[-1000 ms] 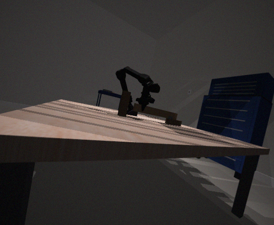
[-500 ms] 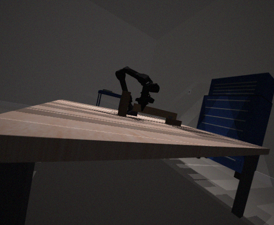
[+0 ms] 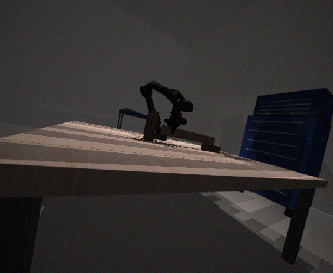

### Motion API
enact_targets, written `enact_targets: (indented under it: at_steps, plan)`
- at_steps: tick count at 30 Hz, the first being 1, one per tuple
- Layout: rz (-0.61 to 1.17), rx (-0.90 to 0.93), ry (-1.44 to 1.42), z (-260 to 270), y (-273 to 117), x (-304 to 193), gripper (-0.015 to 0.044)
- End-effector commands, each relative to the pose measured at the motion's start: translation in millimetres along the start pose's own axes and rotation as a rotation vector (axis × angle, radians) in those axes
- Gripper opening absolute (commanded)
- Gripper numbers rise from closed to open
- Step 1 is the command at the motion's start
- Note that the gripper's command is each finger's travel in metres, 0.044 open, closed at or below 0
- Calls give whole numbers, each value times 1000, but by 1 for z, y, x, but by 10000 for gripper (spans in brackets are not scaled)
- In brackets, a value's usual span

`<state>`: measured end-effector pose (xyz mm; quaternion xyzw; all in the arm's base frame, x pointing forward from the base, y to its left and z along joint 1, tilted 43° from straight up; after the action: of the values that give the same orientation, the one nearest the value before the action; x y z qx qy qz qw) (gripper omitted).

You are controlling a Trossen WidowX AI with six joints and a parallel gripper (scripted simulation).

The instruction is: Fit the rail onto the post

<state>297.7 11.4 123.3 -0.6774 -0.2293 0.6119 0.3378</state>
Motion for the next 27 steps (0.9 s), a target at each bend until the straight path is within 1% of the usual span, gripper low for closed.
enact_targets:
  at_steps: [1,27]
  plan:
    - [2,-2,-4,0,-1,-2,0]
    - [3,-2,-4,0,0,-10,0]
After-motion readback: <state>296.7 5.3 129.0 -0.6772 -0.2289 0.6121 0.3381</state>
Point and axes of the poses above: the point midway between the two fingers, 35 mm back from their tips, its own y axis out along the fingers, its own z axis across the jaws, x = y × z, the point moved 9 cm from there along -y, back along the fingers, and after that the axes turned 1 degree about y, right-handed, at the moved point
